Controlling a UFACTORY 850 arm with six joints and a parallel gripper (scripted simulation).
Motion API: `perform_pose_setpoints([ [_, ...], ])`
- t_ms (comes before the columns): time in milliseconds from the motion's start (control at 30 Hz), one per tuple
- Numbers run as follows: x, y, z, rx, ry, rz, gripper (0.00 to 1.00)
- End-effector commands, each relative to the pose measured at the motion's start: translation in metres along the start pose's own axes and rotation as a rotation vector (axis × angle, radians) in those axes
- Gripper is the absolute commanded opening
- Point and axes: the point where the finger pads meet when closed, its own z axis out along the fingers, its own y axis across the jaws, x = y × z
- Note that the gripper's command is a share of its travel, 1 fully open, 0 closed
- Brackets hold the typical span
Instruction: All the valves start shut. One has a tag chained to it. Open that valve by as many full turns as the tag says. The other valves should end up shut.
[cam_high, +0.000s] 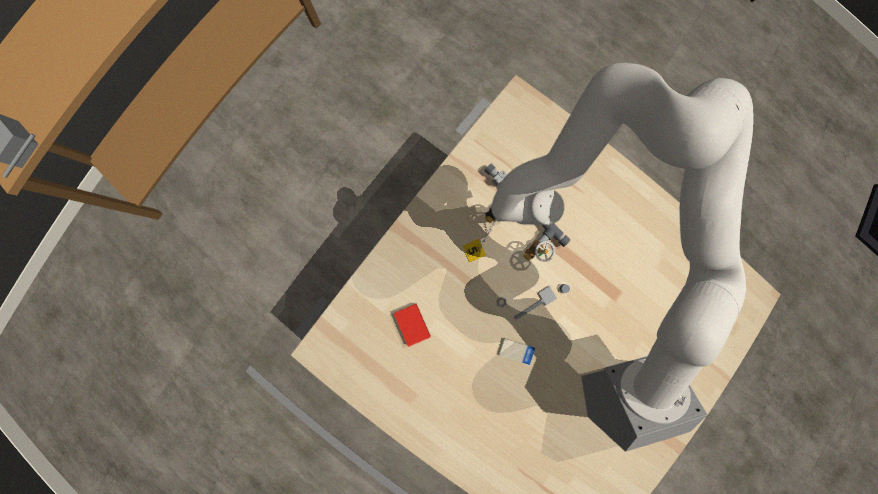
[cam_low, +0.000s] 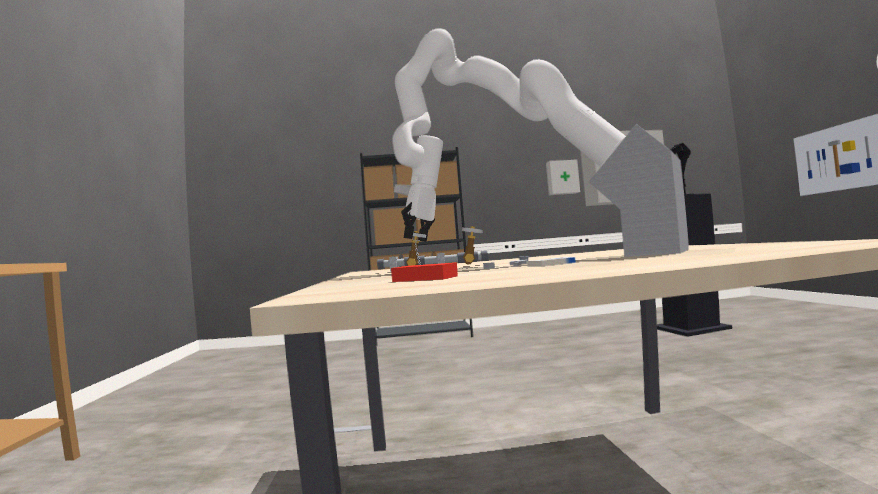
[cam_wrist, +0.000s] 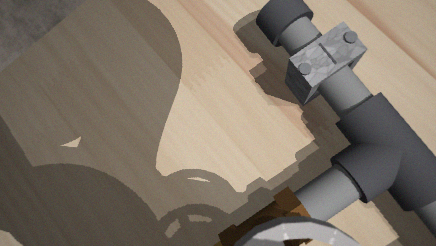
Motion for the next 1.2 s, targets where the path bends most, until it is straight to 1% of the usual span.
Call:
perform_pose_setpoints([
  [0, 0.0003, -0.0003, -0.0003, -0.026, -0.014, -0.278, 0.0],
  [333, 0.0003, -0.0003, -0.0003, -0.004, -0.01, -0.783, 0.0],
  [400, 0.0003, -0.0003, -0.0003, -0.004, -0.01, -0.783, 0.0],
  [433, 0.0003, -0.0003, -0.0003, -0.007, -0.014, -0.932, 0.0],
  [533, 0.0003, -0.0003, -0.0003, 0.001, -0.009, -1.046, 0.0],
  [800, 0.0003, -0.0003, -0.0003, 0.013, -0.003, -1.45, 0.0],
  [900, 0.0003, -0.0003, -0.0003, 0.015, -0.002, -1.601, 0.0],
  [967, 0.0003, -0.0003, -0.0003, 0.015, -0.002, -1.601, 0.0],
  [1000, 0.0003, -0.0003, -0.0003, 0.009, -0.01, -1.746, 0.0],
  [1167, 0.0003, -0.0003, -0.0003, 0.007, -0.015, -1.953, 0.0],
])
